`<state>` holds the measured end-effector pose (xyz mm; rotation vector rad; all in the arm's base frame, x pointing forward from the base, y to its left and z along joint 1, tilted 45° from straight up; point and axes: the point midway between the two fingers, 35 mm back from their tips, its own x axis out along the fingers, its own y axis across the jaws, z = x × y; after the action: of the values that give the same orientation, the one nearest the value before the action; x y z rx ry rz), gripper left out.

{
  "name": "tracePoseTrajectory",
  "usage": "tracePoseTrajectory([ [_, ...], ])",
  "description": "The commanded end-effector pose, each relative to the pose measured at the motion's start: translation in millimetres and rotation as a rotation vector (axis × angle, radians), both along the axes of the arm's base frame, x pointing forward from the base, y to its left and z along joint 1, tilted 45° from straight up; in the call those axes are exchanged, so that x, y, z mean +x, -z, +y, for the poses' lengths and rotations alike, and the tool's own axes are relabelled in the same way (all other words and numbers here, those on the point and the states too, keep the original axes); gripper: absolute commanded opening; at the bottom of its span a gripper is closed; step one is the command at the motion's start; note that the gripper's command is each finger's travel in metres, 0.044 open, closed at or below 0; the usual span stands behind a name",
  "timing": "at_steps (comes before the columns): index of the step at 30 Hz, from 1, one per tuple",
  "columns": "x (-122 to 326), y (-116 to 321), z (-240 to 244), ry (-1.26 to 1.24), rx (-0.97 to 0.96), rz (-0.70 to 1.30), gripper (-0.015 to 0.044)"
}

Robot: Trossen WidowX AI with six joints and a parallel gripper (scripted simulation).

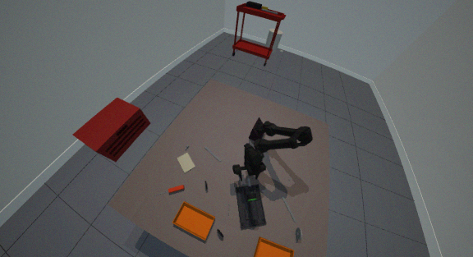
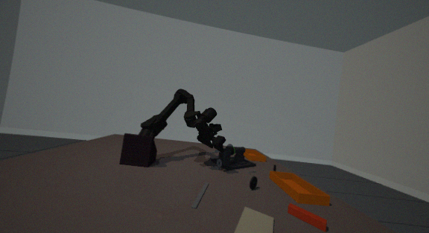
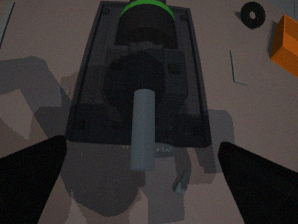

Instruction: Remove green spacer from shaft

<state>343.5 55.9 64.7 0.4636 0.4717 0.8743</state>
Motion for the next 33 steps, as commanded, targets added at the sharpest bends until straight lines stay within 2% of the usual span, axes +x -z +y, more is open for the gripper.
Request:
tracePoseTrajectory([
  [1,4,2,5,0.003,0.001,0.005,0.044],
  [13,14,4,21,0.004,0.006,0.002,0.044],
  [33,14,4,22,0.004,0.006,0.002,0.044],
])
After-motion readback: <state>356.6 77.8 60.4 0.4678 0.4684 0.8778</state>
